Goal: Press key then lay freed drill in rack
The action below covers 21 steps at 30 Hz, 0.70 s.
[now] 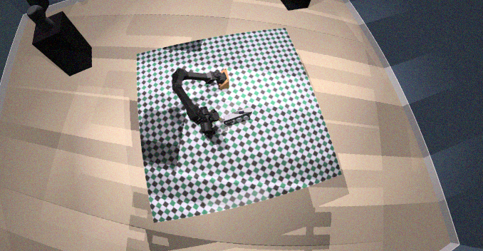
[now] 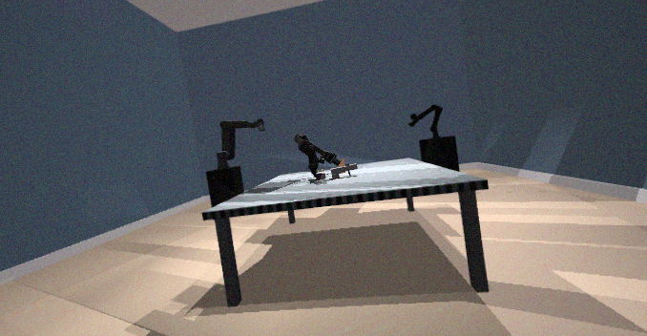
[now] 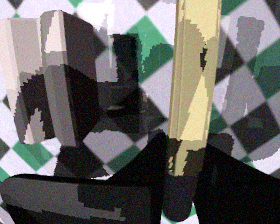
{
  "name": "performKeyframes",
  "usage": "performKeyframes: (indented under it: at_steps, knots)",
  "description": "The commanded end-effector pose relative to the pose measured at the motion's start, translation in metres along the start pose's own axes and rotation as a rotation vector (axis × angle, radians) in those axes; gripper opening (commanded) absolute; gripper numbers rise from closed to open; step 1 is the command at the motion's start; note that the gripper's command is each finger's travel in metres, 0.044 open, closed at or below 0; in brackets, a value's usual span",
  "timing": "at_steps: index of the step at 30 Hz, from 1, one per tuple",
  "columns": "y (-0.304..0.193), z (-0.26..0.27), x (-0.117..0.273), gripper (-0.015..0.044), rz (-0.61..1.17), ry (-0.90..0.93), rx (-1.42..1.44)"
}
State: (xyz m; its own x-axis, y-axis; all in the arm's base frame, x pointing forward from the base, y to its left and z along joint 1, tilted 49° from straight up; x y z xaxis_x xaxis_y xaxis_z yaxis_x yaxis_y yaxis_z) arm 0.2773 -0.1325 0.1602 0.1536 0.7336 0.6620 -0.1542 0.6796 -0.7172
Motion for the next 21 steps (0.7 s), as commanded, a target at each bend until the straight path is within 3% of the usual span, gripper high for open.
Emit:
performKeyframes:
  at_steps: [1,21]
  knots:
    - [-0.0003,0.0000,0.0030,0.0000,0.002,-0.004,-0.005]
    - [0.0004,0.0003,0.0118,0.0000,0.001,-0.004,-0.005]
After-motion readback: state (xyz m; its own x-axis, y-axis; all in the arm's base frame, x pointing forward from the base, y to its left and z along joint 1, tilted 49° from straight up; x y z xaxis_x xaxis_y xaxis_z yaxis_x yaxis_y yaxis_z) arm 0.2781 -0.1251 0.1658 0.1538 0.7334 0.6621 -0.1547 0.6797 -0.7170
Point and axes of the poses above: the point midway between the two fingers, 35 mm back from their tips, its own x axis back along the fingers, its own z axis across the jaws, y = z × x, the point moved 6 cm from there along x, back along the fingers, and after that the axes turned 11 degrees about x, right-handed, at the moved point
